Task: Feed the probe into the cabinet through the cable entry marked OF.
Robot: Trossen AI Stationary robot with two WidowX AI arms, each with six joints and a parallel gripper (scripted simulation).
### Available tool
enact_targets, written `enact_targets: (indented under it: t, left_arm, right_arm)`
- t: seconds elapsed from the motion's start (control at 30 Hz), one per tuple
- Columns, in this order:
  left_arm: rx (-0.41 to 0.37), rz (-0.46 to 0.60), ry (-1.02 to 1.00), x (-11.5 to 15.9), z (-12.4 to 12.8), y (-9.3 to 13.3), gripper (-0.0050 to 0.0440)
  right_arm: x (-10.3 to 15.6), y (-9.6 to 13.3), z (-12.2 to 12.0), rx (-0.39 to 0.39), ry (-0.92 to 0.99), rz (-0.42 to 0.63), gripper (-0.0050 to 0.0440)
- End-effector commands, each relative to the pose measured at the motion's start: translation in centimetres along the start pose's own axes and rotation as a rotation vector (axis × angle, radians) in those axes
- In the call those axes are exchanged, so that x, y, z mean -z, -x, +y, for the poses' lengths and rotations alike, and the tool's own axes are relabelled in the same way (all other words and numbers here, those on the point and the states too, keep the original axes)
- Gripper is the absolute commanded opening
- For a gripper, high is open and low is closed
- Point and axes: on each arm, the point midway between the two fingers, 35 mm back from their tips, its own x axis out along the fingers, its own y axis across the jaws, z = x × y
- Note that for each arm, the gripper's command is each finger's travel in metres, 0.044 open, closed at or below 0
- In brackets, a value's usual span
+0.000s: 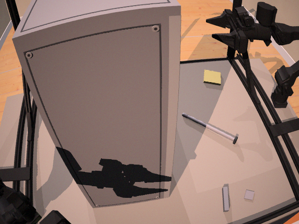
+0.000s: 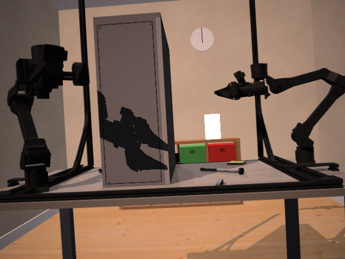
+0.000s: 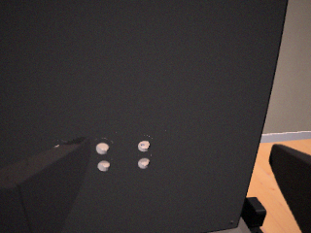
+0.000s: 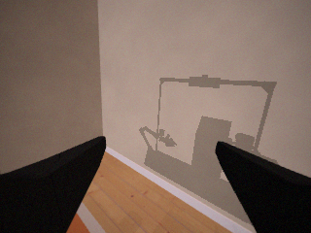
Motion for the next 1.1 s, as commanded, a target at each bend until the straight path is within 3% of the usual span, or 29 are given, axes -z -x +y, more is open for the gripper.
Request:
enact_targets:
  t: [0.0,0.13,0.33,0.4,0.43,0.47,0.53,0.73,0.97,1.07]
  left_arm:
    - [0.0,0.165,0.0,3.6,0.0,0.3,0.044]
    - [0.0,0.353,0.0,7.6,0.0,1.3,0.044]
    - [0.0,0.631,0.0,12.9,0.0,4.2,0.044]
    - [0.0,0.631,0.0,12.9,0.0,4.2,0.044]
    - [0.0,0.727,0.0,14.5,0.0,5.5,0.044]
    - [0.0,0.768,0.0,15.2,0.0,6.1,0.044]
    - [0.0,0.868,0.0,16.7,0.0,7.7,0.044]
    - [0.0,1.145,0.0,19.9,0.0,12.8,0.044]
    - [0.0,1.163,0.0,20.0,0.0,13.1,0.044]
    - [0.0,1.163,0.0,20.0,0.0,13.1,0.044]
  right_arm:
    - [-7.2,2.5,0.0,0.0,0.0,-0.19,0.044]
    - [-13.8,6.3,0.0,0.0,0.0,-0.369,0.044]
    - [-22.5,14.5,0.0,0.0,0.0,-0.642,0.044]
    - [-22.5,14.5,0.0,0.0,0.0,-0.642,0.044]
    - [-23.7,16.0,0.0,0.0,0.0,-0.684,0.044]
    - [-25.8,19.2,0.0,0.0,0.0,-0.769,0.044]
    - [-27.6,22.3,0.0,0.0,0.0,-0.846,0.044]
    - [-31.1,31.4,0.0,0.0,0.0,-1.055,0.044]
    - [-31.3,32.0,0.0,0.0,0.0,-1.067,0.044]
    - [-30.7,31.1,-0.1,-0.062,-0.029,-1.021,0.044]
